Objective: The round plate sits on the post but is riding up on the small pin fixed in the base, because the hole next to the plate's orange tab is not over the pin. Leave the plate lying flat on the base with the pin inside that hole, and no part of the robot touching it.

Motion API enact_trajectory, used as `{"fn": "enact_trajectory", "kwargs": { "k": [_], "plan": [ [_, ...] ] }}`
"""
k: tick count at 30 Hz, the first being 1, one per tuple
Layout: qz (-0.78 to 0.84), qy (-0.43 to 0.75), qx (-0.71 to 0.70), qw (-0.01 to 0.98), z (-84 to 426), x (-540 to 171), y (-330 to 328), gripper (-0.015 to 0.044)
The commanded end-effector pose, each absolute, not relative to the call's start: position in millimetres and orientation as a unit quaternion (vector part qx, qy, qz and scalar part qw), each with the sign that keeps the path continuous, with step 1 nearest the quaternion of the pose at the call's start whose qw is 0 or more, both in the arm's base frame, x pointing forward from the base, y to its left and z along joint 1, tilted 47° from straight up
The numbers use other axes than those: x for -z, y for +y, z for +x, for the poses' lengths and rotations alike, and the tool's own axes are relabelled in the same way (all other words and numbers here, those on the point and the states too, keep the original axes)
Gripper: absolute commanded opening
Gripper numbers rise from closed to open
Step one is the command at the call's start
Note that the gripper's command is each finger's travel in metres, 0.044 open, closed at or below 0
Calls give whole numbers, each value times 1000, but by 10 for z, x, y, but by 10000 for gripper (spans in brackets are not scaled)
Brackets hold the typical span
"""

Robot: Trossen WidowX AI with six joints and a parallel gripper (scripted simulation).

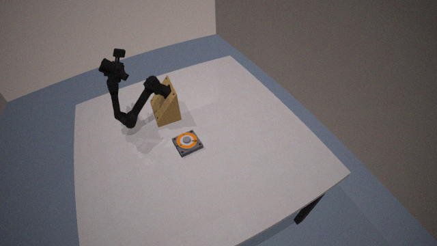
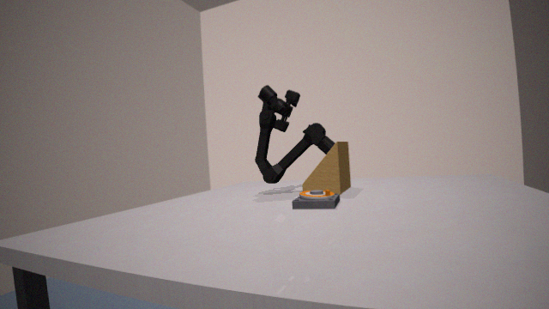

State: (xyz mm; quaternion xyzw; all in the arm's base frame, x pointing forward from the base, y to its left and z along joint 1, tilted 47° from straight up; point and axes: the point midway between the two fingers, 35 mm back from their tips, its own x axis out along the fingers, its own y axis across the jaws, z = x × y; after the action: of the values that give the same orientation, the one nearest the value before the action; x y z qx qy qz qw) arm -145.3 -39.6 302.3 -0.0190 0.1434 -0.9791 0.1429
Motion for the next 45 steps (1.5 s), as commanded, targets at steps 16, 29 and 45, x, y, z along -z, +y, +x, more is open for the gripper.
{"fn": "enact_trajectory", "kwargs": {
  "k": [16,29,45],
  "plan": [
    [114,-245,901,-339,-1059,-2606,1988,0],
    [171,-468,623,-603,352,-1633,2833,0],
    [210,-626,159,-734,2095,-276,2172,0]
  ]
}}
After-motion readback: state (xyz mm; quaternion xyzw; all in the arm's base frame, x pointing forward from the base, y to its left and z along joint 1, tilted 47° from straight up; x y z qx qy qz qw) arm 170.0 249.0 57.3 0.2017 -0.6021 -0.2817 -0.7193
